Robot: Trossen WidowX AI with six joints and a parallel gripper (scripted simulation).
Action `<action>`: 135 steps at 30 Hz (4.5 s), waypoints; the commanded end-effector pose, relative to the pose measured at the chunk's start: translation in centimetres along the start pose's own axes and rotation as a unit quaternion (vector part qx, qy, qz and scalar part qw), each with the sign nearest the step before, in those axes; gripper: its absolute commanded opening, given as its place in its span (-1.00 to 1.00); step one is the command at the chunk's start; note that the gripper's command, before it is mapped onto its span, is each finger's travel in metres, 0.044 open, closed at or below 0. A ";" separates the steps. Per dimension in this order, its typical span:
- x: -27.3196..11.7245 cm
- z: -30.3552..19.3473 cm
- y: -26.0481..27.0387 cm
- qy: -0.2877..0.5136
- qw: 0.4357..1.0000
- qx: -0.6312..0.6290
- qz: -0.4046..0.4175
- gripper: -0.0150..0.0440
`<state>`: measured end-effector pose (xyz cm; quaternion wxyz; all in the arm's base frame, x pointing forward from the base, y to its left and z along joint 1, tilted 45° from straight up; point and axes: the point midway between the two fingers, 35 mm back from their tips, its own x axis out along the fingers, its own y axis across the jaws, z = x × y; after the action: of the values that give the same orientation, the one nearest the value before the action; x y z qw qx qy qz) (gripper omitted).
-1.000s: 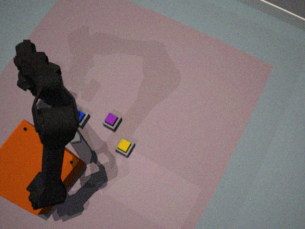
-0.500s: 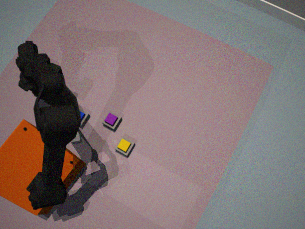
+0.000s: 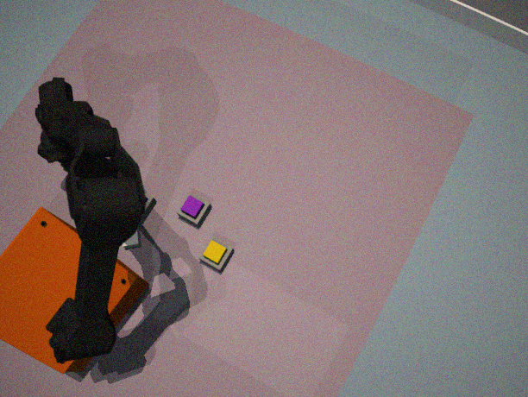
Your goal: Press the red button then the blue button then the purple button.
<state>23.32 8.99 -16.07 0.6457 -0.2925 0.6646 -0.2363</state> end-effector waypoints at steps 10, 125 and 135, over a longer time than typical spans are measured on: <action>0.6 -0.2 0.0 0.002 1.000 -0.004 -0.004 -0.42; -8.8 -0.2 -9.2 0.003 1.000 -0.005 -0.005 -0.42; -9.3 2.1 -13.2 0.002 1.000 -0.006 -0.002 -0.42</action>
<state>24.26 7.96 -2.92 0.6364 -0.3050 0.6696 -0.2314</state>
